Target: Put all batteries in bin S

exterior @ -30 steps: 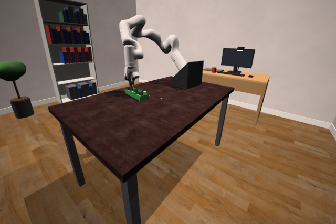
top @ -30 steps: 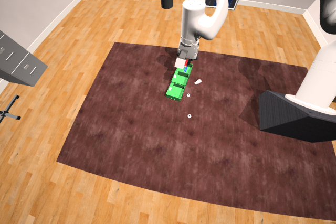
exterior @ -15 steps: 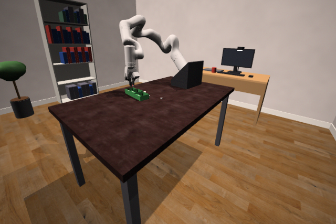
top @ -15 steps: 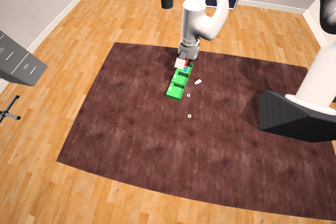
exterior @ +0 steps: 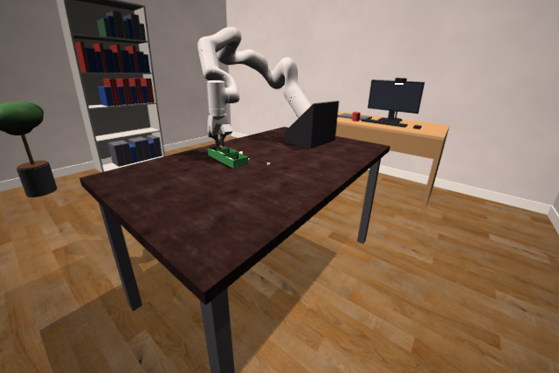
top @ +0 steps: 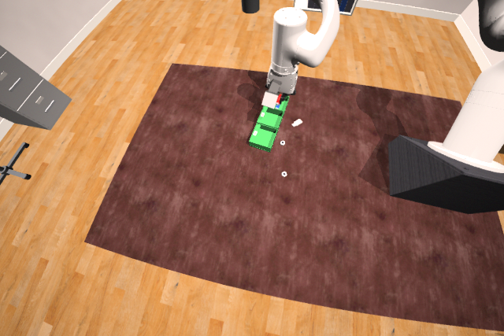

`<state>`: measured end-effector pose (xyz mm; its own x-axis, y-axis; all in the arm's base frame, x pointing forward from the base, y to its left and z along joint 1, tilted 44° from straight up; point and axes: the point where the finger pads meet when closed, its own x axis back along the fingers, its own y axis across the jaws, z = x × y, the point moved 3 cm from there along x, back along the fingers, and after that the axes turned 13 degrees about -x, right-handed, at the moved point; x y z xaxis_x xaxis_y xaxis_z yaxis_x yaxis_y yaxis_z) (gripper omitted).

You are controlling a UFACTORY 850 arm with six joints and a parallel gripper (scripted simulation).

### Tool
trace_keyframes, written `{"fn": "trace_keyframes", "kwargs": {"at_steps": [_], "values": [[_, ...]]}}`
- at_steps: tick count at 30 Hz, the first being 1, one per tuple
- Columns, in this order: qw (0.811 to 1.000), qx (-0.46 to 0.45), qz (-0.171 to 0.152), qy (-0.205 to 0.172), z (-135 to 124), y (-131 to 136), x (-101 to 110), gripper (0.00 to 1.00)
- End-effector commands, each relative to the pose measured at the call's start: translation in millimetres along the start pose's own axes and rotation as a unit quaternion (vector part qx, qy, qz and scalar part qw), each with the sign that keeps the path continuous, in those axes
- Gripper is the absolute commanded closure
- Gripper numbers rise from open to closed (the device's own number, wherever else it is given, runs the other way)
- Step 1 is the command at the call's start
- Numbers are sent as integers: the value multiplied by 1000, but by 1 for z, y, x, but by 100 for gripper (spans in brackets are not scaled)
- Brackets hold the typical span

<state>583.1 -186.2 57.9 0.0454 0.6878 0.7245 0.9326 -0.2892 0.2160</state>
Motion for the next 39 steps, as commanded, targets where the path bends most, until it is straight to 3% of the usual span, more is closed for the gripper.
{"fn": "trace_keyframes", "kwargs": {"at_steps": [1, 17, 18, 39], "values": [[1000, 0, -1, 0, 0, 1, -10, 100], [1000, 0, -1, 0, 0, 1, -13, 100], [1000, 0, -1, 0, 0, 1, -13, 72], [1000, 0, -1, 0, 0, 1, -8, 72]]}}
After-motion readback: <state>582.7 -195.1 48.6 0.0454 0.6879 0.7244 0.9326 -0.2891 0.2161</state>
